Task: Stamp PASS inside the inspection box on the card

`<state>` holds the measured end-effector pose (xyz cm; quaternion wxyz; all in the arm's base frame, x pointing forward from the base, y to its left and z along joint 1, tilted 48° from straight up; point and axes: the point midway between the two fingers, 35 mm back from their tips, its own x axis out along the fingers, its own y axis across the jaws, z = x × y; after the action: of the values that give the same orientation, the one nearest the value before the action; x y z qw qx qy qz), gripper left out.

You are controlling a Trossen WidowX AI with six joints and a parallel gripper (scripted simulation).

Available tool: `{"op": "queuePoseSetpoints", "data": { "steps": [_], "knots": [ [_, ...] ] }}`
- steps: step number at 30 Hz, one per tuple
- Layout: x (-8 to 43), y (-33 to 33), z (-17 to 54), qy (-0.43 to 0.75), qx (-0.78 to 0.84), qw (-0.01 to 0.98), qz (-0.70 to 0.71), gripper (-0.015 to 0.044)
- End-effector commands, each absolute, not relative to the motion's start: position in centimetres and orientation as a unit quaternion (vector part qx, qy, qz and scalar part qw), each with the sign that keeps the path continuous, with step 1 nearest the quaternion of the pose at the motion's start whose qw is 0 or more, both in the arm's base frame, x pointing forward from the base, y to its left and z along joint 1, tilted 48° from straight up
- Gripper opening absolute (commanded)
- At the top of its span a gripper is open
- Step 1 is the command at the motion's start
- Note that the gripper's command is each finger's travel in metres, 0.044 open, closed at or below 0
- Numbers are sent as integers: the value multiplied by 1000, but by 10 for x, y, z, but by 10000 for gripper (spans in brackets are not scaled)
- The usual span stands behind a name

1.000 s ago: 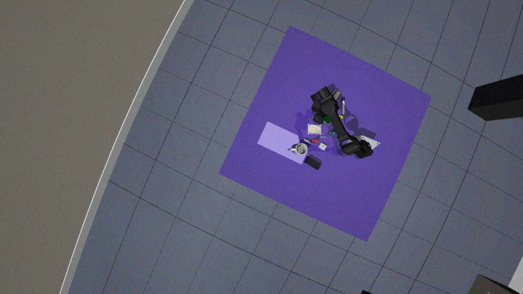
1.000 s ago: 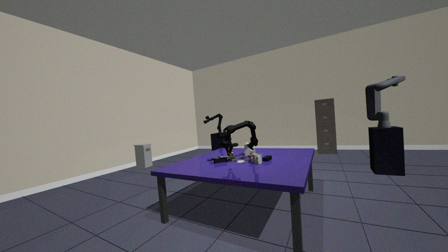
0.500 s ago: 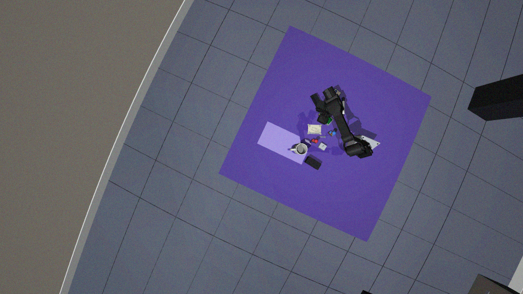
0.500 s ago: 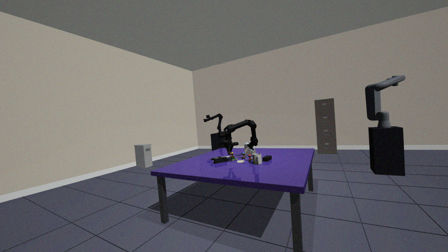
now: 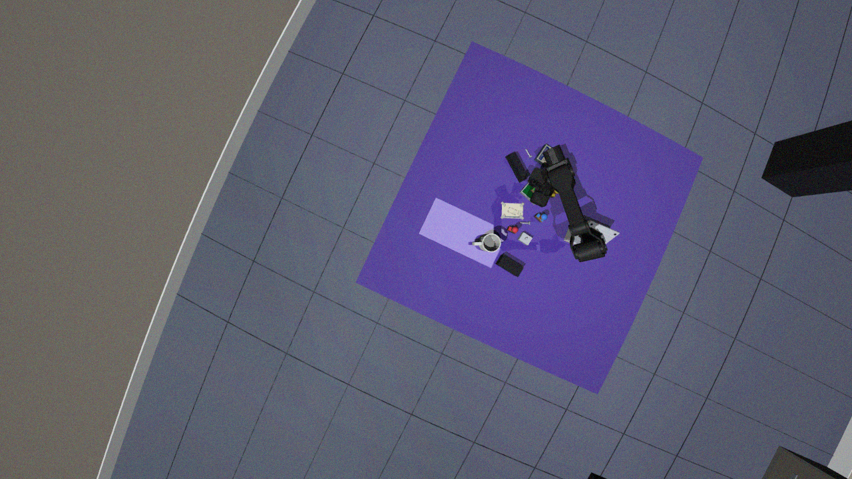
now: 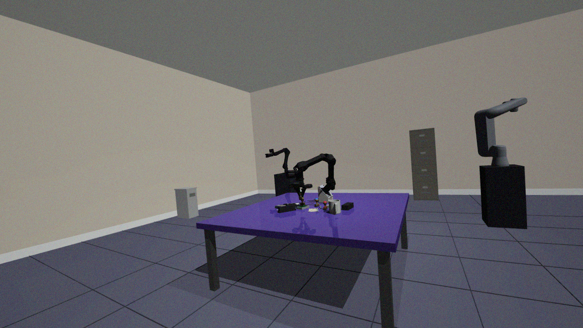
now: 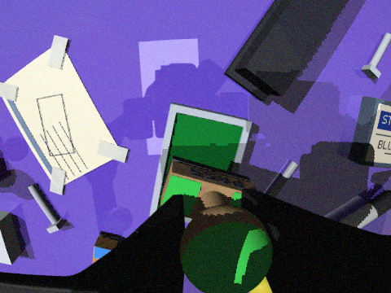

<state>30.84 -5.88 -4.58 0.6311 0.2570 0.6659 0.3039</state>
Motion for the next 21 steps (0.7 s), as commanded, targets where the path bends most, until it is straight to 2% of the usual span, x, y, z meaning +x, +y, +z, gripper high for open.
{"op": "queuePoseSetpoints", "data": {
  "steps": [1,21],
  "knots": [
    [293,-60,-46,666,255,631,305,0],
    [293,-52,-54,666,255,631,304,0]
  ]
}}
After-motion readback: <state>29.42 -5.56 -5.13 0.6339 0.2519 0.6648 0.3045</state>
